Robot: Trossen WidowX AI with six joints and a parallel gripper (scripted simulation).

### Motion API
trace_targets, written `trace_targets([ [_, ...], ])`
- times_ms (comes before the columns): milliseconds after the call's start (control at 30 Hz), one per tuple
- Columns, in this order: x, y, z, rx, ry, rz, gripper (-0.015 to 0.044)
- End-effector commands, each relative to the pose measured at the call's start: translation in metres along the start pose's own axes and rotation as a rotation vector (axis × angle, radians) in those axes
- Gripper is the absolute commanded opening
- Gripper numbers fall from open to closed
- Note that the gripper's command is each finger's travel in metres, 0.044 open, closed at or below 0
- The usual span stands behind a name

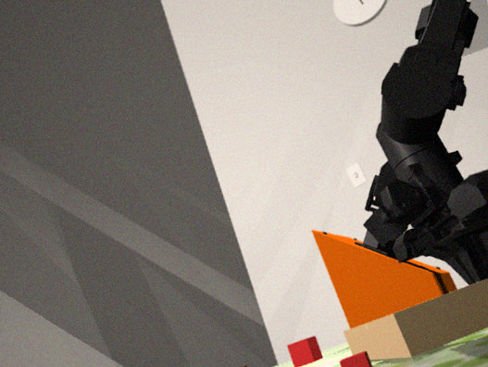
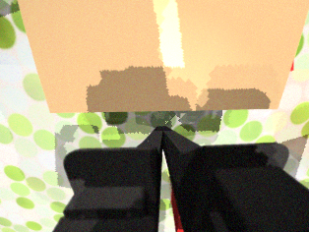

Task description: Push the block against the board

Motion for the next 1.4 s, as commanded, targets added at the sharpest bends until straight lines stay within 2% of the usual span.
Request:
trace_targets([
  [0, 0.005, -0.001, -0.002, -0.006, 0.0, -0.003, 0.0],
  [1367, 0.047, -0.004, -0.002, -0.011, -0.005, -0.002, 0.0],
])
Point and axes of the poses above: the point midway between the two fingers, 35 mm back from their tips, its own z axis back along the fingers, its own y axis across the jaws, x = y × z, the point moved 6 cm from there along z, back along the fingers, and after that the axes turned 11 degrees about z, right-handed, at the moved point
